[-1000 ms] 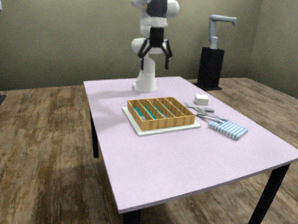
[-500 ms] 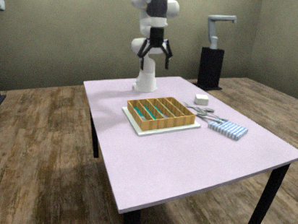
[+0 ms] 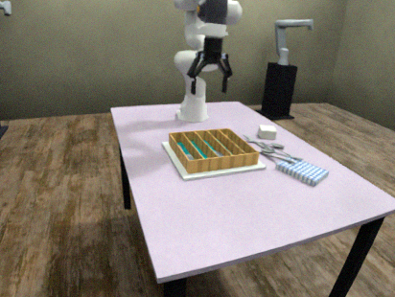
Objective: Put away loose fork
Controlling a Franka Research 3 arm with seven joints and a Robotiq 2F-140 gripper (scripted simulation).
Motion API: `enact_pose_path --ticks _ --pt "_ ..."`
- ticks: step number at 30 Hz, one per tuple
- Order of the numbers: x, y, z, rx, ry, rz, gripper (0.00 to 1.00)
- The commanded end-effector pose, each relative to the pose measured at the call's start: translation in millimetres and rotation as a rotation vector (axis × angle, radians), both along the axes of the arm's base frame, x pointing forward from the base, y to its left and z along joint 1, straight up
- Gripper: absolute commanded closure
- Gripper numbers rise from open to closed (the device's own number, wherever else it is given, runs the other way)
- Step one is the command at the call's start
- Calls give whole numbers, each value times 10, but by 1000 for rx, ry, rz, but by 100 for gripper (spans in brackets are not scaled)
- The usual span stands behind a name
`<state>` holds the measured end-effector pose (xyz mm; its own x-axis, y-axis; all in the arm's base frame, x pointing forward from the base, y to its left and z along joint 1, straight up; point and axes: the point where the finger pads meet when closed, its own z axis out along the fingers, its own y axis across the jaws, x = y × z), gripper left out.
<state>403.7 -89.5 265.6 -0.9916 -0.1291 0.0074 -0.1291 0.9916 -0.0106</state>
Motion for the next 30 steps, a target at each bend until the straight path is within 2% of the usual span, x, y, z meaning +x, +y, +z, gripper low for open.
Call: enact_pose_path --ticks 1,8,10,11,25,27,30 --pt "92 30 -5 -1 0 168 0" --pt "210 119 -19 -4 4 306 0" --pt "210 119 -19 -4 4 306 0" --pt "253 153 -25 -5 5 356 0" --pt "470 344 -62 -10 13 616 0" --pt "470 344 -62 -10 13 616 0" --pt "539 410 -76 -11 15 700 0"
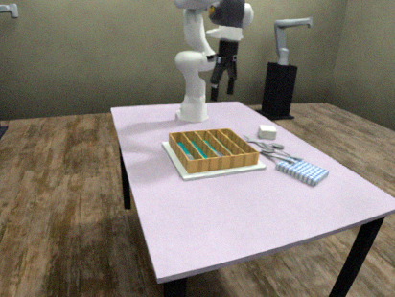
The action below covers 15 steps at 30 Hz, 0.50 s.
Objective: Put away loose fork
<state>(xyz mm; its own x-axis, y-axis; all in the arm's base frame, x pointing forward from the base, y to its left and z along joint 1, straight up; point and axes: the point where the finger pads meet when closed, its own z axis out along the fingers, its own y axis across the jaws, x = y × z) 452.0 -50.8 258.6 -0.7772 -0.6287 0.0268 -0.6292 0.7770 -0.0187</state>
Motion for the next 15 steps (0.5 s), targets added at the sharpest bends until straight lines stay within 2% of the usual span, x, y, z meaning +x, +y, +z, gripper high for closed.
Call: enact_pose_path --ticks 1,12,14,15 --pt "70 39 -10 5 3 167 0" --pt "229 208 -50 3 10 367 0" --pt "229 208 -50 3 10 367 0" --pt "266 251 -60 3 11 415 0"
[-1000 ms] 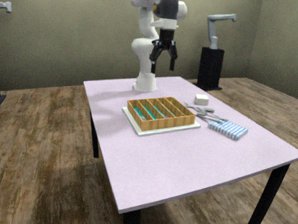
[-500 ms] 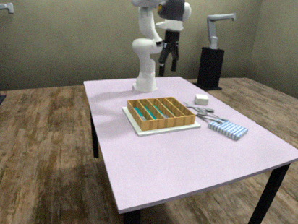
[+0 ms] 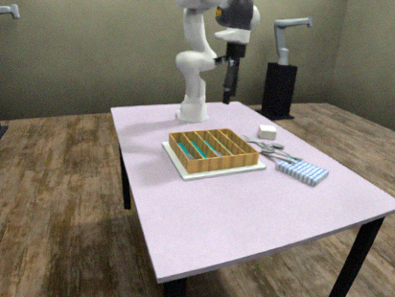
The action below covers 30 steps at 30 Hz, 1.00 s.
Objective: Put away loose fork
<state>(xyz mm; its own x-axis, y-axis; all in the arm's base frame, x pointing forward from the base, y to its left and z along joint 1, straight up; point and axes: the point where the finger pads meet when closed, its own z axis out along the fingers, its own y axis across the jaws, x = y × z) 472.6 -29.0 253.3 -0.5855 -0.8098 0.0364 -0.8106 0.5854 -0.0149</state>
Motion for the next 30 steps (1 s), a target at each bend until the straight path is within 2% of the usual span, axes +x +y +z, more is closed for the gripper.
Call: enact_pose_path --ticks 1,14,16,30 --pt "73 48 -11 7 4 167 0" --pt "247 269 -67 7 12 401 0" --pt "247 269 -67 7 12 401 0" --pt "438 552 -145 7 20 675 0"
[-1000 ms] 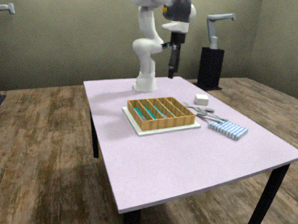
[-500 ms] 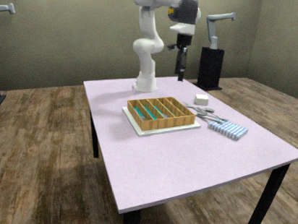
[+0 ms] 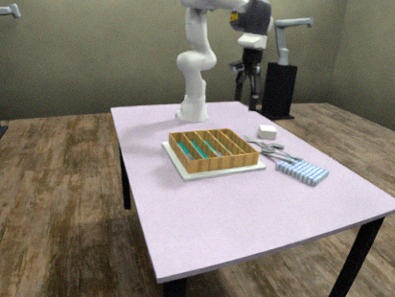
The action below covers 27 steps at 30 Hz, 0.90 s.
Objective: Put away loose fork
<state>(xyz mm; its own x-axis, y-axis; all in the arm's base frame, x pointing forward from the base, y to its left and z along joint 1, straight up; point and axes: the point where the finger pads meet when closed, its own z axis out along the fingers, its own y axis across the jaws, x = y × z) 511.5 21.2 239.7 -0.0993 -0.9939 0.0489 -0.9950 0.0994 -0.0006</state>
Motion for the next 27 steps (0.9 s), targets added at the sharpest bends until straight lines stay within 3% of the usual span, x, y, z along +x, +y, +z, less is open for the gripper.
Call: enact_pose_path --ticks 1,27 --pt "60 69 -15 14 7 167 0" --pt "317 560 -162 18 21 597 0"
